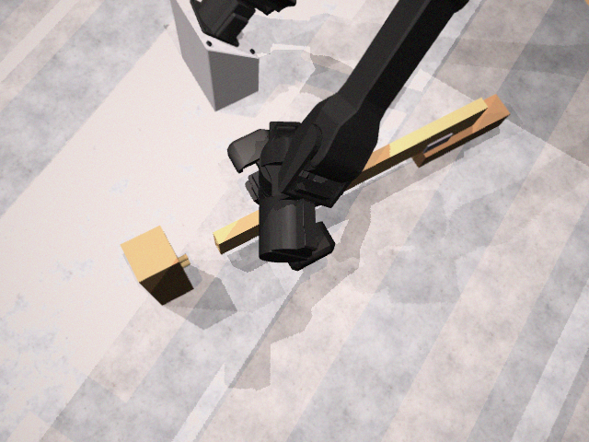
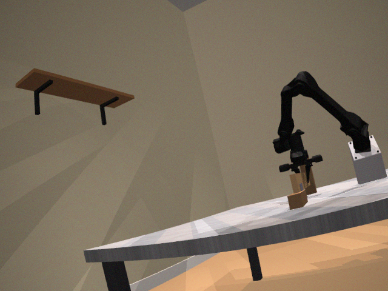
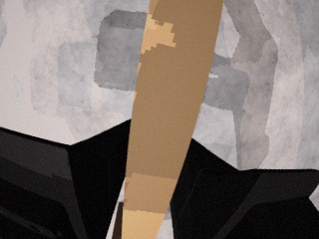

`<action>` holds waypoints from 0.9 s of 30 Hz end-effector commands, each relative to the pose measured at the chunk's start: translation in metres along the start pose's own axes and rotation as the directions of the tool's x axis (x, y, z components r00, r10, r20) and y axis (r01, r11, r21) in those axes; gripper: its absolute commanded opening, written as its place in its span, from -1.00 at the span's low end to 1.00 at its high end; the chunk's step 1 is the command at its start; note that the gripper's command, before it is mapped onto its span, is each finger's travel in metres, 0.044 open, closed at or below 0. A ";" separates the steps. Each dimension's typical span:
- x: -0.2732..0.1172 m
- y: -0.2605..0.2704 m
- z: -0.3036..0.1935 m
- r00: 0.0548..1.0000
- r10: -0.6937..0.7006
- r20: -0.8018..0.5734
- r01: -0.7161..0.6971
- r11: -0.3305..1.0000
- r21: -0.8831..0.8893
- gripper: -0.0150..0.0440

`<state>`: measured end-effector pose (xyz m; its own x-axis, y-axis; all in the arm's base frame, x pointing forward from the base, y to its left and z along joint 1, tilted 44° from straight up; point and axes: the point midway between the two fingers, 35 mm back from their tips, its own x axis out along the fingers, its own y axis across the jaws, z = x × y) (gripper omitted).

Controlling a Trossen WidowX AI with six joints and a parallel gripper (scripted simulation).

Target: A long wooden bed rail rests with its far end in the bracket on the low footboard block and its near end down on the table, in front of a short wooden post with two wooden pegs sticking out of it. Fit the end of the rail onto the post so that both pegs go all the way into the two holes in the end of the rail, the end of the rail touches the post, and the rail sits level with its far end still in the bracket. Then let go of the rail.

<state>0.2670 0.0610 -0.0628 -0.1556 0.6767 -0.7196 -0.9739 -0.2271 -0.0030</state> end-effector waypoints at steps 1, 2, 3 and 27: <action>-0.001 -0.002 -0.003 1.000 -0.003 -0.002 0.003 1.000 -0.001 -0.49; -0.001 -0.002 -0.004 1.000 -0.003 -0.002 0.003 1.000 -0.001 -0.49; -0.001 -0.002 -0.004 1.000 -0.003 -0.002 0.003 1.000 -0.001 -0.49; -0.001 -0.002 -0.011 1.000 -0.003 -0.003 0.003 1.000 -0.001 -0.49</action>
<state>0.2690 0.0555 -0.0684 -0.1550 0.6767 -0.7197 -0.9740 -0.2266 -0.0034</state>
